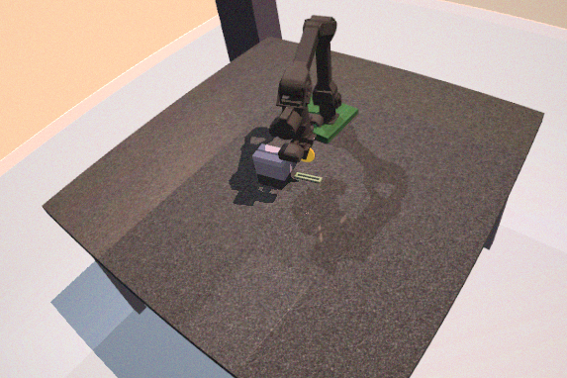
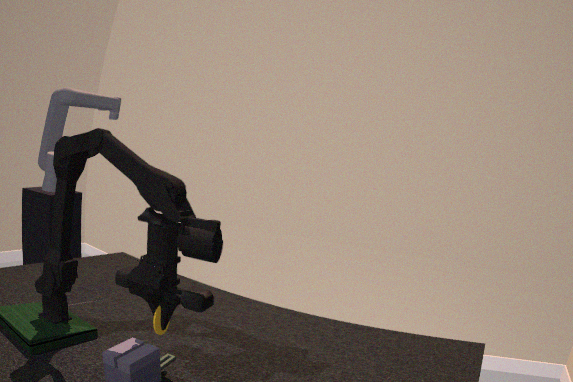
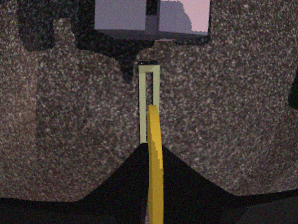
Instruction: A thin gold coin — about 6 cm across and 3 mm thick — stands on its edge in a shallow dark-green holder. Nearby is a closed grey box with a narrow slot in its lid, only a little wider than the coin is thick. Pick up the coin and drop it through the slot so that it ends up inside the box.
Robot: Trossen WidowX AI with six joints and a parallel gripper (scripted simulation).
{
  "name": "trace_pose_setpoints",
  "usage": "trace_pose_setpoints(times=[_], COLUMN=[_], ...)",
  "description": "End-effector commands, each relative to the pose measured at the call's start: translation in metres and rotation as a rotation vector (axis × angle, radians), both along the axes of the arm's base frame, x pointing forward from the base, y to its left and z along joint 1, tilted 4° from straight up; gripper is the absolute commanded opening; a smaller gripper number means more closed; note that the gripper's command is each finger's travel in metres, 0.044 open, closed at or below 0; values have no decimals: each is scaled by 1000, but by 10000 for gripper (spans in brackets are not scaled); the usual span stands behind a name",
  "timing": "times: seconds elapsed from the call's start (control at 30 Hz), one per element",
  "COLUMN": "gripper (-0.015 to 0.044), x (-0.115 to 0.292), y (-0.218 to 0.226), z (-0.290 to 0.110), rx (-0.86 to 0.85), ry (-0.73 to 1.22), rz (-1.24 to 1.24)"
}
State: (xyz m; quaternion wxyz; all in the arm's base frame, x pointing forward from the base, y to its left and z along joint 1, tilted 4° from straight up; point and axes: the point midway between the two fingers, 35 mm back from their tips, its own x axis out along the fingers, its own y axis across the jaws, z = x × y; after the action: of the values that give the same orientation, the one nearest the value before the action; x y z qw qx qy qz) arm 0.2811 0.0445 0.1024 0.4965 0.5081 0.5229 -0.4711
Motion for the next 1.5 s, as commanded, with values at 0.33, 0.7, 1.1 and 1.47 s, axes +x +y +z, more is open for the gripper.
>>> trace_pose_setpoints(times=[0.33, 0.7, 1.1, 1.47], gripper=[0, 0, 0, 0], x=[-9, -4, 1, 3], y=[-3, -23, -54, -82], z=[22, 21, 19, 18], rx=[5, 2, -2, -5], ry=[-5, -6, -6, -6], rz=[-44, -47, -47, -47])
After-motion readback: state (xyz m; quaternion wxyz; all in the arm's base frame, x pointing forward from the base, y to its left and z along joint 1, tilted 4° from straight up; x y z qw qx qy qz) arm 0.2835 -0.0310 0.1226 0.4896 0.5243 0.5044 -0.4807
